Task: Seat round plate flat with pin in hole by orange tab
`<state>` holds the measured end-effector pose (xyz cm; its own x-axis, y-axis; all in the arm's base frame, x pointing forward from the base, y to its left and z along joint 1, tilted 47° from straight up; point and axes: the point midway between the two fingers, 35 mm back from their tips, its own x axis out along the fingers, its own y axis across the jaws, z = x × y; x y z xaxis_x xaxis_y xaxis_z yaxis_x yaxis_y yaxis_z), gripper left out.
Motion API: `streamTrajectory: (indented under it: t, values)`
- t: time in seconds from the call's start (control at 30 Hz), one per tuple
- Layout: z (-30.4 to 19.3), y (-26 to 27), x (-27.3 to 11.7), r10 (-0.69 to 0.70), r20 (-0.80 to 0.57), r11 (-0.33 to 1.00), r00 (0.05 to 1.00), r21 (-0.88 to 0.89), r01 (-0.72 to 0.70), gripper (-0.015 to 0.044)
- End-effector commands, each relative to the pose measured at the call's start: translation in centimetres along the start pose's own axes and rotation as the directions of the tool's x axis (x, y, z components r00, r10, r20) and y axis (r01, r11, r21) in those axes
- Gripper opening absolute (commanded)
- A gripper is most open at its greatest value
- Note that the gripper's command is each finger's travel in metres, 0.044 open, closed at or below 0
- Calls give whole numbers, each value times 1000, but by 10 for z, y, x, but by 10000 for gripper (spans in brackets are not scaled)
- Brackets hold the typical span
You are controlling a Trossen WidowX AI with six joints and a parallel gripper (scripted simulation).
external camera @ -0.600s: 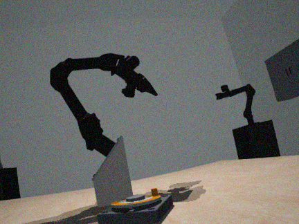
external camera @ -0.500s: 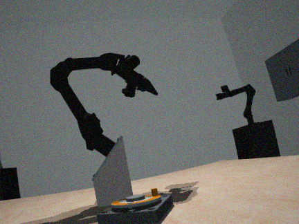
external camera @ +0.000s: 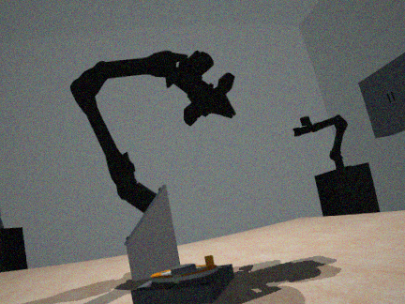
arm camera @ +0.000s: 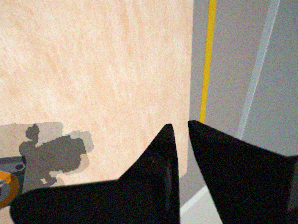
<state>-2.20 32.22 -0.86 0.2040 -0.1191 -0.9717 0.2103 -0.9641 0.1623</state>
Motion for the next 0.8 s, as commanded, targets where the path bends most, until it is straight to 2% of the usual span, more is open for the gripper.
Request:
streamTrajectory:
  t: [0.0,0.17,0.23,0.37,0.43,0.5,0.57,0.7,0.77]
  values:
    - [-58,25,31,96,-37,879,995,472,-67,0]
    - [-97,52,52,170,-42,657,984,749,-82,0]
    - [-106,60,57,189,-42,585,981,807,-78,0]
    - [-135,91,77,263,-33,273,964,961,-41,0]
    - [-145,105,85,292,-26,139,956,990,-16,0]
    - [-151,114,89,312,-17,73,950,997,-6,0]
    - [-160,136,99,354,6,-70,935,997,20,0]
    - [-173,175,114,421,49,-331,906,938,103,0]
    - [-176,184,117,434,57,-395,899,909,133,0]
